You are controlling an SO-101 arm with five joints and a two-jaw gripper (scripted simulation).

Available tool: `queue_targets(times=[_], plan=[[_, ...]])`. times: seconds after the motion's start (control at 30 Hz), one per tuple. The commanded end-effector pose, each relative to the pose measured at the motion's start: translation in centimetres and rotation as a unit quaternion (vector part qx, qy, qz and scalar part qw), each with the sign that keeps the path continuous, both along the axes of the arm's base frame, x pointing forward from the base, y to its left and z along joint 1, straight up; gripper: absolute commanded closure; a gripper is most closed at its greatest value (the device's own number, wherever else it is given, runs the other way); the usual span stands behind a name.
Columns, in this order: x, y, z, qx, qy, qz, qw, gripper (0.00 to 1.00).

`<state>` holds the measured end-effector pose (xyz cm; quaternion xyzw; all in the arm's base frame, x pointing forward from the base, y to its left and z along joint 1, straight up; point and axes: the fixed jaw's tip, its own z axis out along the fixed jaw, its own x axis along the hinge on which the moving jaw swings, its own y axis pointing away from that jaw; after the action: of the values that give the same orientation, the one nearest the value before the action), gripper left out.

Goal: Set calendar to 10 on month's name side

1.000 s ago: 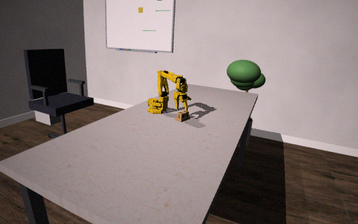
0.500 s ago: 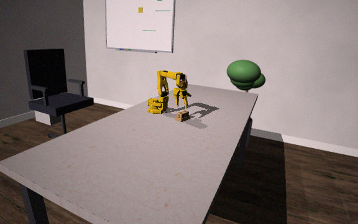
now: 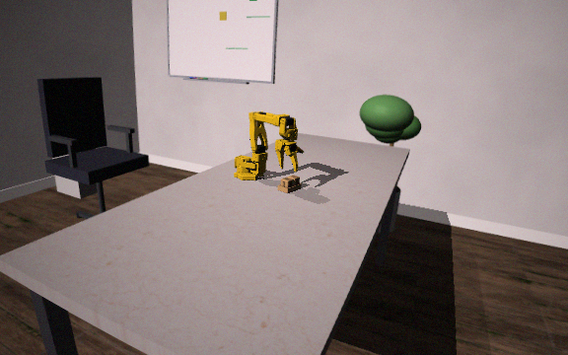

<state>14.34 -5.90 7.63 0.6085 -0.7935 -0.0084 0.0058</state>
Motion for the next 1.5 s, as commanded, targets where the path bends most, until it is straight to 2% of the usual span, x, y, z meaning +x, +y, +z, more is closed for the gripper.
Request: queue_targets(times=[0.0, 0.47, 0.7, 0.97, 1.03, 1.23, 1.47], plan=[[0.5, -0.3, 0.9, -0.011, -0.029, -0.001, 1.0, 0.64], [0.5, 0.1, 1.2, -0.014, -0.039, -0.038, 0.998, 0.64], [0.5, 0.8, 1.8, -0.016, -0.057, -0.101, 0.993, 0.64], [0.4, 1.8, 2.6, -0.011, -0.087, -0.205, 0.975, 0.64], [0.4, 1.8, 2.6, -0.011, -0.087, -0.205, 0.975, 0.64], [0.3, 2.8, 3.2, 0.001, -0.113, -0.296, 0.949, 0.64], [0.1, 3.8, 3.9, 0.025, -0.14, -0.399, 0.906, 0.64]])
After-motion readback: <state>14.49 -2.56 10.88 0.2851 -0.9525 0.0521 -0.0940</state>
